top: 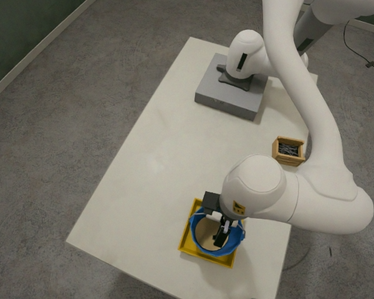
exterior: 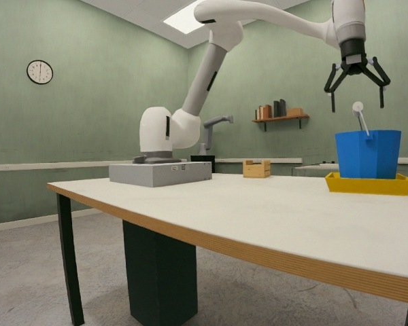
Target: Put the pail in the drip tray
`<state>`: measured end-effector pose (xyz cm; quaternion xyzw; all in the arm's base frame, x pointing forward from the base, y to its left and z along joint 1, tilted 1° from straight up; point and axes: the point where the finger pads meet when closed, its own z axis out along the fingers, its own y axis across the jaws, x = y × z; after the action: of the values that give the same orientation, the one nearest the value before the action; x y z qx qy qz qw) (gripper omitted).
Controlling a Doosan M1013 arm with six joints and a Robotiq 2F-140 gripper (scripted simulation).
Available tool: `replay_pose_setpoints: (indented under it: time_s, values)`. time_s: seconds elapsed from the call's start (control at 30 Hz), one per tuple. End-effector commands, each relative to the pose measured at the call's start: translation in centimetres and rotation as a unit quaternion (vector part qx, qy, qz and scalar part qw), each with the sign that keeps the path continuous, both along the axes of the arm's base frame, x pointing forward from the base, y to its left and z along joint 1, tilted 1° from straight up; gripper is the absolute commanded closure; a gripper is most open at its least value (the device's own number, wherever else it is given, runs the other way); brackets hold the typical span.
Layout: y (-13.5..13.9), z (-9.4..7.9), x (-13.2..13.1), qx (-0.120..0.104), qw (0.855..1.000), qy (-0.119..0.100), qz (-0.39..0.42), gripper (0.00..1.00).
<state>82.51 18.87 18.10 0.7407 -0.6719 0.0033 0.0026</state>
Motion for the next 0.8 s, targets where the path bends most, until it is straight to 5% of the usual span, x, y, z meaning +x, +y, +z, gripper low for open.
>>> replay_pose_setpoints:
  time_s: [0.0,0.77]
  values:
    - [0.1,-0.4,-0.1,-0.003,1.0,0.001,0.0,0.0]
    - [0.2,0.7,0.0,-0.002,1.0,0.0,0.0,0.0]
